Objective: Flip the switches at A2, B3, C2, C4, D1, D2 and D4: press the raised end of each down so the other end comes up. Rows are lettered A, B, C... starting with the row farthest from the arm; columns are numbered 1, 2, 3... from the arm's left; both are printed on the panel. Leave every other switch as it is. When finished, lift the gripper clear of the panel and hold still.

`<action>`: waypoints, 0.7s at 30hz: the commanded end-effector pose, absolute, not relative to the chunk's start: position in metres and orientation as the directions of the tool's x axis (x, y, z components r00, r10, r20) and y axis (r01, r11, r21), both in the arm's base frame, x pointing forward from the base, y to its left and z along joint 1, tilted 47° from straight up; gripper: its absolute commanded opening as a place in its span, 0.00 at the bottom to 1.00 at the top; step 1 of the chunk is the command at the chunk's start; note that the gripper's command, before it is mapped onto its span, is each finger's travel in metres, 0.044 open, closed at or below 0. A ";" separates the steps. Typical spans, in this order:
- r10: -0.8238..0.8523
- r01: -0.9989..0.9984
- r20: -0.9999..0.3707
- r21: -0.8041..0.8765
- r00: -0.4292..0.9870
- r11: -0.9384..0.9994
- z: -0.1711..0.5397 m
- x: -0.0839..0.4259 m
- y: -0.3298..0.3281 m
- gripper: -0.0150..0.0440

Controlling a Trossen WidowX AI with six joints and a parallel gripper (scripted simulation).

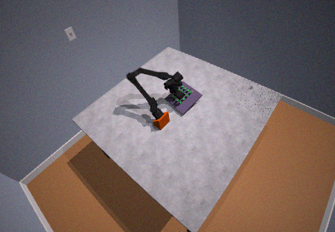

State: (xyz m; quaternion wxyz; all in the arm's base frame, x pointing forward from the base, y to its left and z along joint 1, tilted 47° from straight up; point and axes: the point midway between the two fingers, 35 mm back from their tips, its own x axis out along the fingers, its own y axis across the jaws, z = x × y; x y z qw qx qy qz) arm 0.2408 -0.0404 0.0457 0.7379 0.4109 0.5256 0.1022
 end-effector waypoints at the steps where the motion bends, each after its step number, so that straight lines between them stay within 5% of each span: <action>1: 0.588 0.286 -0.688 0.718 0.426 0.634 0.044 0.241 -0.039 0.25; 21: 0.588 0.286 -0.688 0.718 0.426 0.634 0.043 0.242 -0.038 0.25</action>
